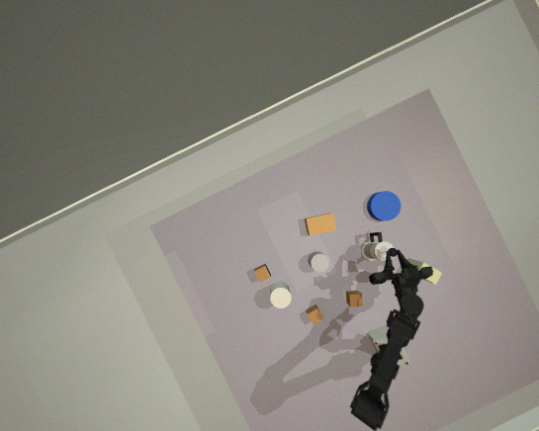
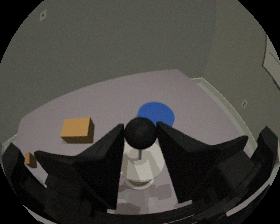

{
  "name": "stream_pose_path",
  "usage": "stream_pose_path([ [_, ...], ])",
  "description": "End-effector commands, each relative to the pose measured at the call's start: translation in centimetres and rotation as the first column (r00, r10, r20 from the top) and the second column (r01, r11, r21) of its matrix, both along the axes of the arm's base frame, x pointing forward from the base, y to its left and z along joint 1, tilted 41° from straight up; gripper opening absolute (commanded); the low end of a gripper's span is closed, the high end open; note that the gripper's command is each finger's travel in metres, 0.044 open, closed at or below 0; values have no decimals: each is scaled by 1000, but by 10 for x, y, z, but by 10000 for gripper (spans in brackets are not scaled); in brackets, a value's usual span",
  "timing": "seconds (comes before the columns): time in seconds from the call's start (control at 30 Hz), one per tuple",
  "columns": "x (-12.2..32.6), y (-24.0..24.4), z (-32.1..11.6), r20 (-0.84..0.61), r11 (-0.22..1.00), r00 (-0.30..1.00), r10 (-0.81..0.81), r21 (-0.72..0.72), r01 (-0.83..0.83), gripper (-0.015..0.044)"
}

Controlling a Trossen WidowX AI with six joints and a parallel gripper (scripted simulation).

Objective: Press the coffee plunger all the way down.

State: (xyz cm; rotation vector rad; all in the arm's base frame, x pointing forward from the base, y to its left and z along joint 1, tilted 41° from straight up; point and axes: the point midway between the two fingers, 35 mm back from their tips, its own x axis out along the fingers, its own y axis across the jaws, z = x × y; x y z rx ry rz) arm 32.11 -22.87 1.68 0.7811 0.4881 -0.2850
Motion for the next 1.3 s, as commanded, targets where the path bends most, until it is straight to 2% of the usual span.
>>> stream_pose_path([
  [0.0, -2, 20, -22, -40, 998, 999, 22, 51, -20, 126],
  [1.27, 12, 18, -29, -36, 998, 999, 23, 51, -21, 126],
])
